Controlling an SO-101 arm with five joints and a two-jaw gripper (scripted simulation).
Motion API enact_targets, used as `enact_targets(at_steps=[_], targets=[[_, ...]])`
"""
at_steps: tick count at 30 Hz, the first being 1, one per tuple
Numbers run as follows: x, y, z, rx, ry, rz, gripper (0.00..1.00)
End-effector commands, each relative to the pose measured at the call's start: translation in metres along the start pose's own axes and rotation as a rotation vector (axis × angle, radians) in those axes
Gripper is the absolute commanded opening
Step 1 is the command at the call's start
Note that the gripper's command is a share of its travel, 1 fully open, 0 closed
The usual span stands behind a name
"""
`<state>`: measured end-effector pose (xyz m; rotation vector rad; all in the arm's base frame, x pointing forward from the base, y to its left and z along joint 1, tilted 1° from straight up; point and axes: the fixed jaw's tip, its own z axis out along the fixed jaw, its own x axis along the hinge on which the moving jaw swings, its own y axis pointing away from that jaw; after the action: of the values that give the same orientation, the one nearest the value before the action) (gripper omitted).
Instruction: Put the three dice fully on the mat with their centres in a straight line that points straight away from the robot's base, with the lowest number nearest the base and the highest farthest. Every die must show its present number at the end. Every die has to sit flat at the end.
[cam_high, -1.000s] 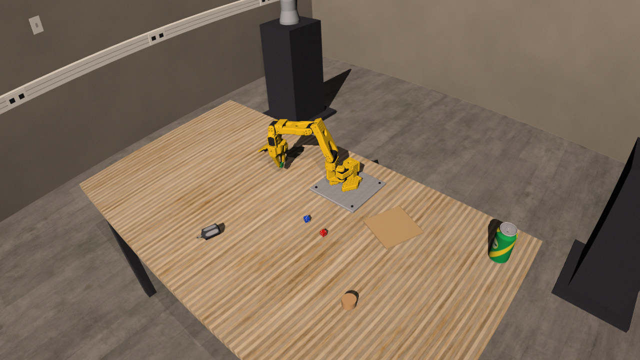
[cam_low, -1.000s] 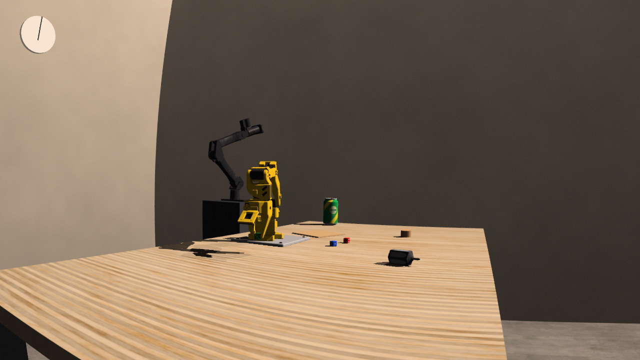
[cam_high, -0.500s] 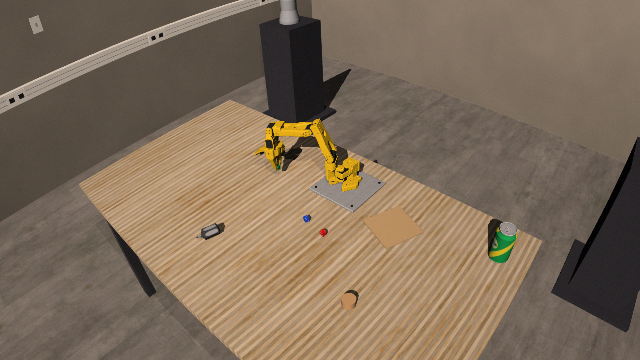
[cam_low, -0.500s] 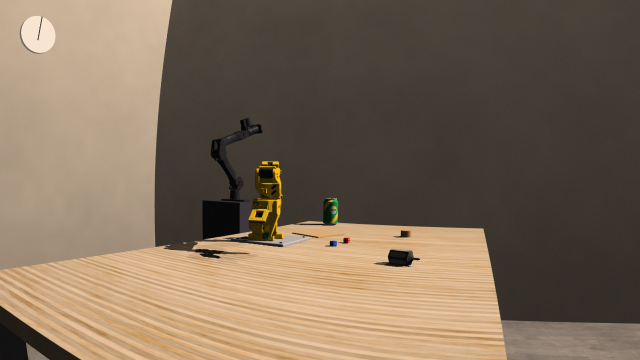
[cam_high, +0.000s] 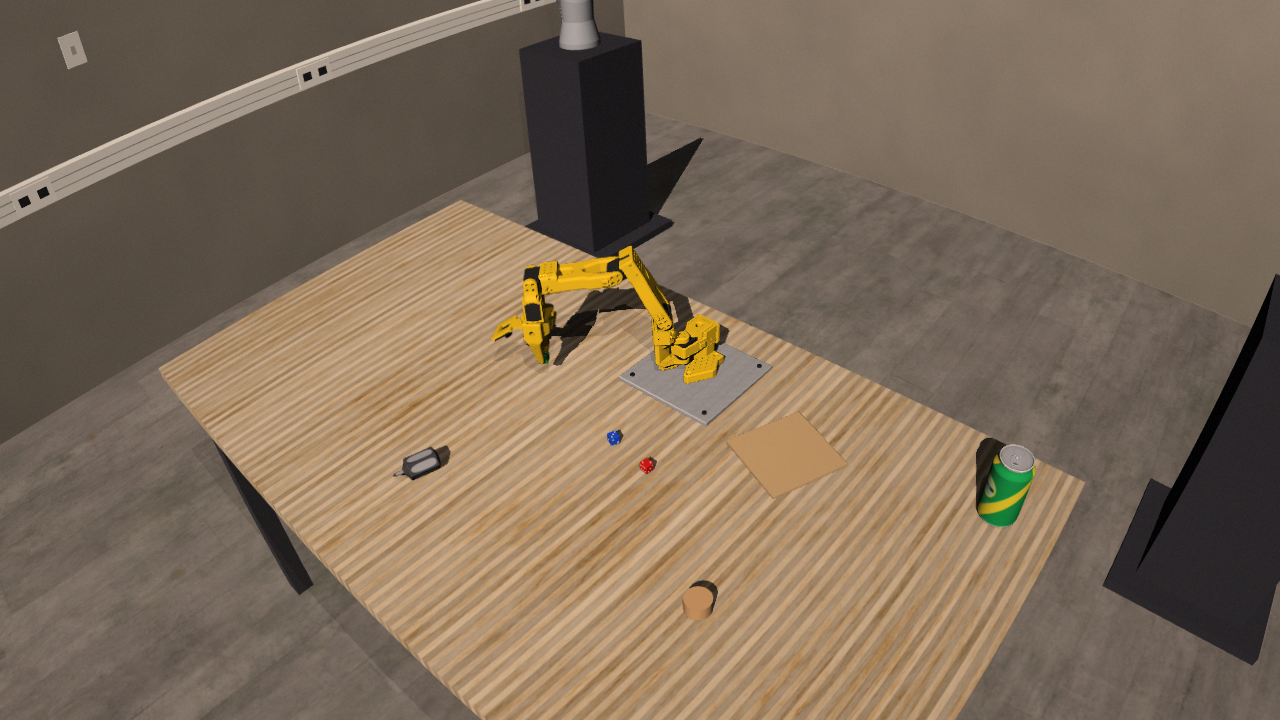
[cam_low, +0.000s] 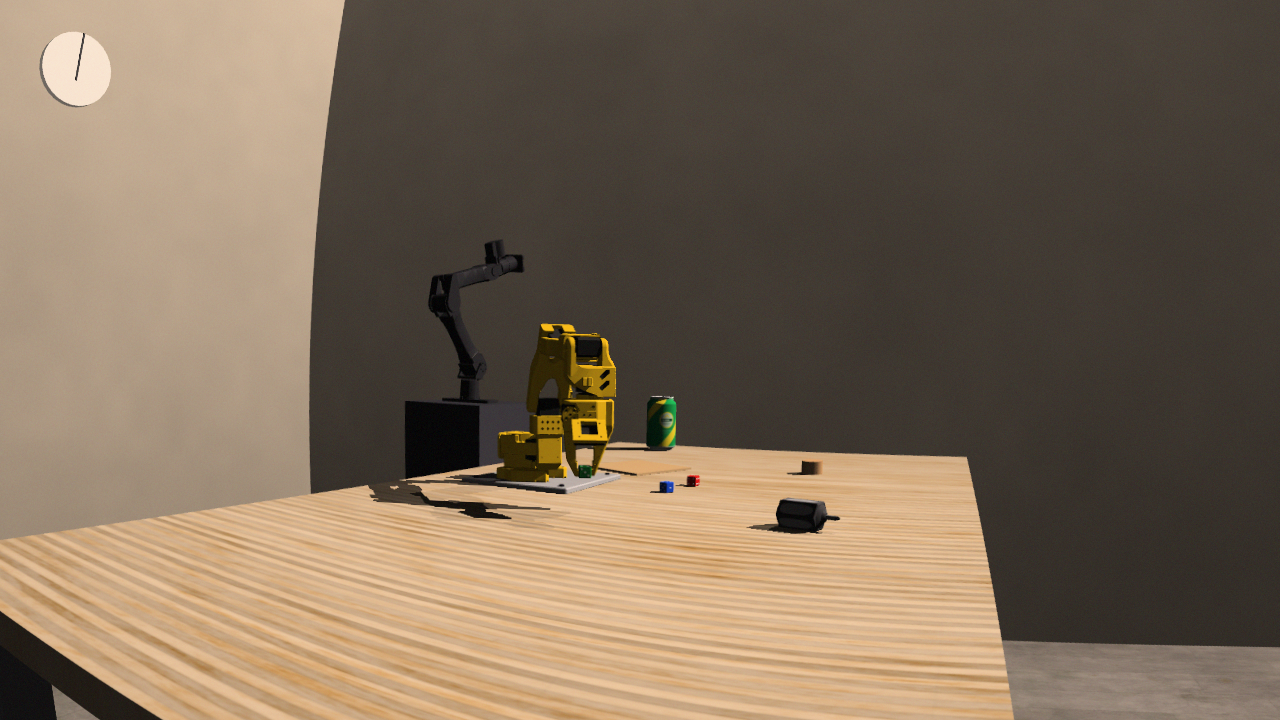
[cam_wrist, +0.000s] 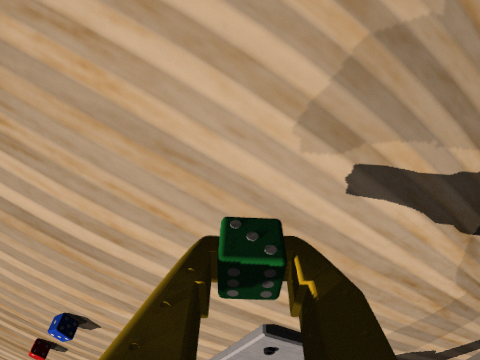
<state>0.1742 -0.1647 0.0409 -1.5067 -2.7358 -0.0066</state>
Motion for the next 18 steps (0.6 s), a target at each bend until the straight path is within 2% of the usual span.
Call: enact_targets(at_steps=[1,11,18], targets=[[0.002,0.008,0.004,0.004,0.02,-0.037,0.0],[0.003,0.013,0.004,0.005,0.02,-0.056,0.0],[0.011,0.041,0.004,0.008,0.019,-0.176,0.0]])
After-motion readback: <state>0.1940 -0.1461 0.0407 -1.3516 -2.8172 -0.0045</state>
